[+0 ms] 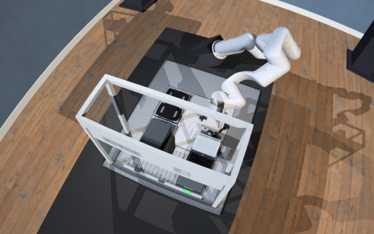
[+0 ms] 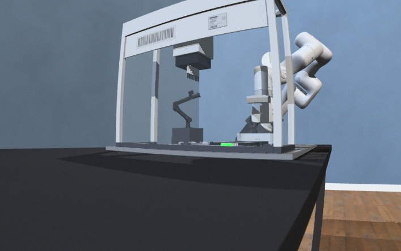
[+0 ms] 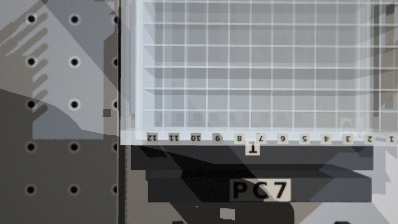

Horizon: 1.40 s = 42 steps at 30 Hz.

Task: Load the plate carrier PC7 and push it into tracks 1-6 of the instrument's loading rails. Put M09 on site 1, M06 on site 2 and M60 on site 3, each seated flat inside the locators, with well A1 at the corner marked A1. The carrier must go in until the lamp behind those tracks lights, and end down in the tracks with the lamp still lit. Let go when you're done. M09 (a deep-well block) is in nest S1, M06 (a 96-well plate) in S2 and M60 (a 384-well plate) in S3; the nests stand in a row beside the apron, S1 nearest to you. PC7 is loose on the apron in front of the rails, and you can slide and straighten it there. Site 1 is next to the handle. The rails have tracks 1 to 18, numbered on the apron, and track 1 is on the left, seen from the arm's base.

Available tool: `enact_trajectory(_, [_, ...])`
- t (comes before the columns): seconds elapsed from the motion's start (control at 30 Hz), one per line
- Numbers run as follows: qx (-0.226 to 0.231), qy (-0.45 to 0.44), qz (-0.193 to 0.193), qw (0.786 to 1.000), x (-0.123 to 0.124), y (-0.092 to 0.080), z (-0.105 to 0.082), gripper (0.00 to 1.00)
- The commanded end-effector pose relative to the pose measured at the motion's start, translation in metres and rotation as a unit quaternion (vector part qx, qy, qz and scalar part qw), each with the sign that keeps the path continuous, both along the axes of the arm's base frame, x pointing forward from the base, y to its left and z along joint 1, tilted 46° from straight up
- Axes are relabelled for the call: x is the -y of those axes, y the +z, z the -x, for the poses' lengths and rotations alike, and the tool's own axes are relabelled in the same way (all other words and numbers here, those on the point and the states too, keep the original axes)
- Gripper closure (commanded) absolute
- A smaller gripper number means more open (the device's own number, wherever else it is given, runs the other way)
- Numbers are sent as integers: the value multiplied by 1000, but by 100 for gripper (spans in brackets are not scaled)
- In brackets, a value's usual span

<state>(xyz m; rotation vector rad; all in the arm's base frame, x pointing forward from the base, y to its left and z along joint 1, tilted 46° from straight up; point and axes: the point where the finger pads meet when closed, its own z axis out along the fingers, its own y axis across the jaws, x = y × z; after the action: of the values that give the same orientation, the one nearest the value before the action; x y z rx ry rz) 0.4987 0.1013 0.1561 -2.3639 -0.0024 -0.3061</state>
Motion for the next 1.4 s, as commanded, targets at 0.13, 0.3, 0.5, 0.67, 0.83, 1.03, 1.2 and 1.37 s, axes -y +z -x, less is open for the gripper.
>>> enact_trajectory(0.13, [2, -2, 1, 1000, 11, 10, 1, 18])
enact_trajectory(0.3, [2, -2, 1, 1000, 16, 16, 3, 18])
enact_trajectory(0.5, [2, -2, 1, 1000, 21, 20, 5, 18])
enact_trajectory(0.67, [2, -2, 1, 1000, 26, 26, 7, 18])
enact_trajectory(0.83, [2, -2, 1, 1000, 32, 32, 8, 18])
enact_trajectory(1.03, [2, -2, 1, 1000, 37, 37, 10, 18])
enact_trajectory(1.2, [2, -2, 1, 1000, 42, 43, 12, 18])
enact_trajectory(1.37, [2, -2, 1, 1000, 48, 48, 14, 18])
